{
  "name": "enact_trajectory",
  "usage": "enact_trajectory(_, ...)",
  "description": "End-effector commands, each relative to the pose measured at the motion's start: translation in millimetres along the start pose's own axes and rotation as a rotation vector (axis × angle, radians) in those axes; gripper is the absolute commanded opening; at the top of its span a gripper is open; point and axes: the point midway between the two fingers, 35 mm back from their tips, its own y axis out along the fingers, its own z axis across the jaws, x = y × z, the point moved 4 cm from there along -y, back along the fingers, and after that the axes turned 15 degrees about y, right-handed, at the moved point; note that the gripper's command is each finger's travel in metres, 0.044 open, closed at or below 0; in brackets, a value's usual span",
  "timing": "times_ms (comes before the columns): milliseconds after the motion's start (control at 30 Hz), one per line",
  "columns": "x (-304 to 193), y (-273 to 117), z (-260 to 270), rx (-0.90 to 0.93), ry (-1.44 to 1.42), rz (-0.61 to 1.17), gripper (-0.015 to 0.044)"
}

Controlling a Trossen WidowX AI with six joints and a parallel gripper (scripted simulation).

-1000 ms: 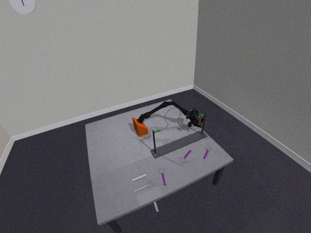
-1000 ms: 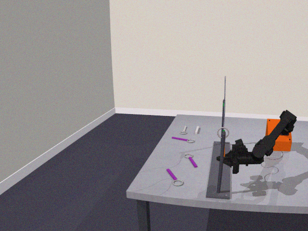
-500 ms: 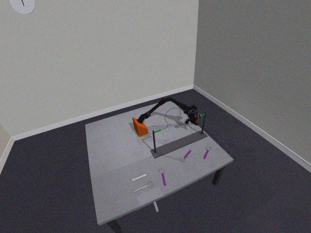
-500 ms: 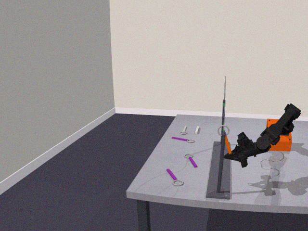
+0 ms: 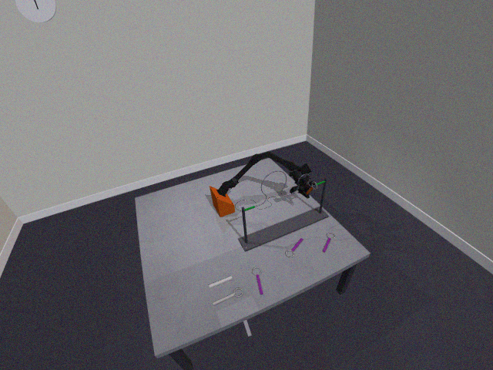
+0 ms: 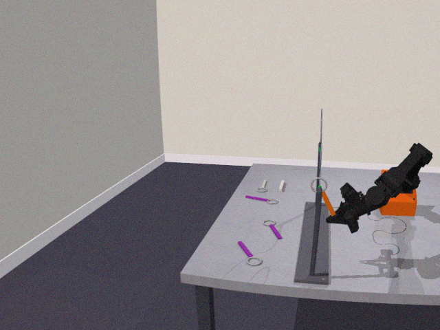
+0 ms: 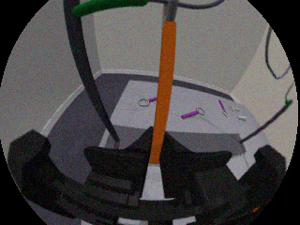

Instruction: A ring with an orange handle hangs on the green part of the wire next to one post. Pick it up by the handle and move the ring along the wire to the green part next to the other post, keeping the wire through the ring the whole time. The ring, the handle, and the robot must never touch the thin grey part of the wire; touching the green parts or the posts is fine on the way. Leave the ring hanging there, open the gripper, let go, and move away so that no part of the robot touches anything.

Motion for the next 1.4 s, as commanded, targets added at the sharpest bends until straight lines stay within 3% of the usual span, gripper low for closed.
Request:
enact_trajectory(0, 2, -4, -7, -0.018, -0.028, 0.015, -0.015)
enact_trajectory(1367, 65, -25, -93, -0.407, -0.764, -0.086, -0.015)
